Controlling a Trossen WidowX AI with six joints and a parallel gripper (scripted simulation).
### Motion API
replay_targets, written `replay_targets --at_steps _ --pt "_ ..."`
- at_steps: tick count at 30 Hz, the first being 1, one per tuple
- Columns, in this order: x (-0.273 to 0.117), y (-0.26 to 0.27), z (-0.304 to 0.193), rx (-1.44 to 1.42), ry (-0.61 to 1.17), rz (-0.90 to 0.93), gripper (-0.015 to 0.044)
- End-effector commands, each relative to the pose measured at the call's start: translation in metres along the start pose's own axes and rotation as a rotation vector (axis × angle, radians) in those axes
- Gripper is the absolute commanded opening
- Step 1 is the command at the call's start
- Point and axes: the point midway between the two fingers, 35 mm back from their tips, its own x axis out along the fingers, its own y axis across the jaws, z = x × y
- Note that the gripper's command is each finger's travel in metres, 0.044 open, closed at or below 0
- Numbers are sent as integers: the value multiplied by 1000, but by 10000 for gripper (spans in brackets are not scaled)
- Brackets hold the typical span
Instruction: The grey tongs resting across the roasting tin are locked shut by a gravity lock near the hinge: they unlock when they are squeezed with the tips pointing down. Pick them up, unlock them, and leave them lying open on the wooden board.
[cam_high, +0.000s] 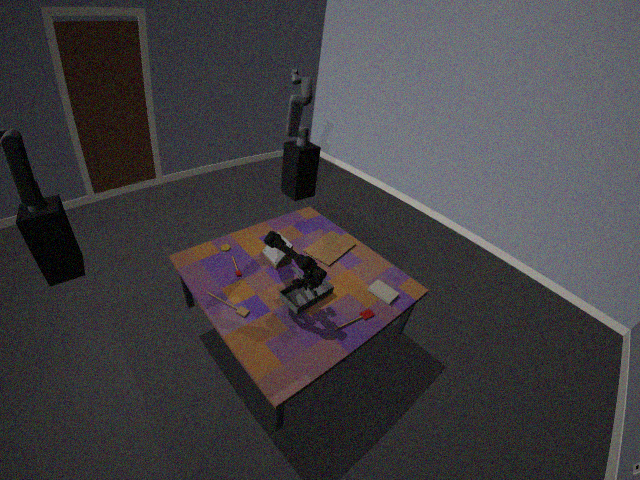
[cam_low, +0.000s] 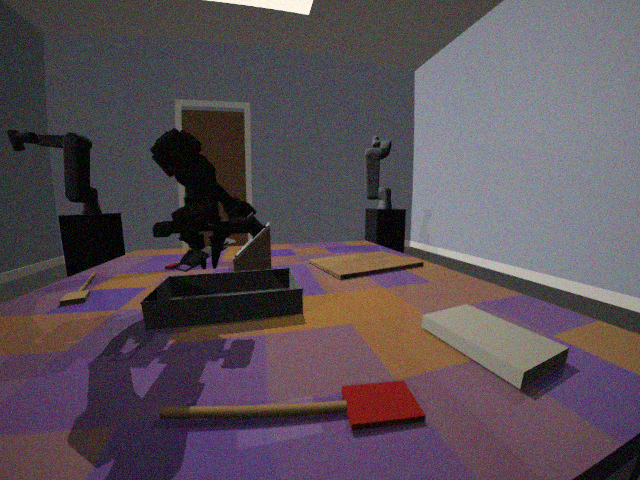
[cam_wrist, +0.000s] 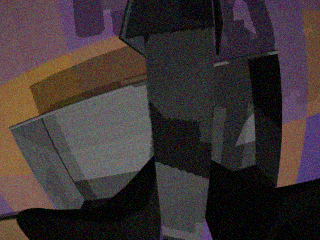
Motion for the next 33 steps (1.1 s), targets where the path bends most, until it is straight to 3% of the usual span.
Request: replay_targets --at_steps 1,10,33 --pt "-1 -1 1 2 -5 -30 -150" --pt "-4 14 2 -41 -7 -16 -150" --pt "-43 207 -37 -621 -14 27 -150"
